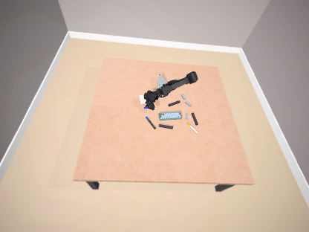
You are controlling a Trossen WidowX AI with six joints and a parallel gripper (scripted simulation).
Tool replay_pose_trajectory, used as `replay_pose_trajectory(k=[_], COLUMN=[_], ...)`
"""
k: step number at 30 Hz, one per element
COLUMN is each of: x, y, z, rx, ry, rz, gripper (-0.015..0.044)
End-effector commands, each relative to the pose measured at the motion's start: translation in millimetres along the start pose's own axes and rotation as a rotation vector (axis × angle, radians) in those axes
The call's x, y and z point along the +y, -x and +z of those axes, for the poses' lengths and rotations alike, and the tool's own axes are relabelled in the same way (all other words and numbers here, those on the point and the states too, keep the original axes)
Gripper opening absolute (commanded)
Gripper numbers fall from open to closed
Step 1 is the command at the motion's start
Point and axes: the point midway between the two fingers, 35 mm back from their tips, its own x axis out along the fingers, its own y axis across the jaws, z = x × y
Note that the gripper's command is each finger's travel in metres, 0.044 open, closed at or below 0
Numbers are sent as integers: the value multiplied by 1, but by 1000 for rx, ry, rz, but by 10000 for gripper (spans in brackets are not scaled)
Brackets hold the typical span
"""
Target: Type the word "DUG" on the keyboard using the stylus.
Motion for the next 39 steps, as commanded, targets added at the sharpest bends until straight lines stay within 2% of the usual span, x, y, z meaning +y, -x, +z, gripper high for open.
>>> replay_pose_trajectory(k=[1,39], x=[-1,-2], y=[-4,-21], z=[-3,-13], rx=[3,4], ry=[-5,-5], rz=[-3,-3], gripper=[150,150])
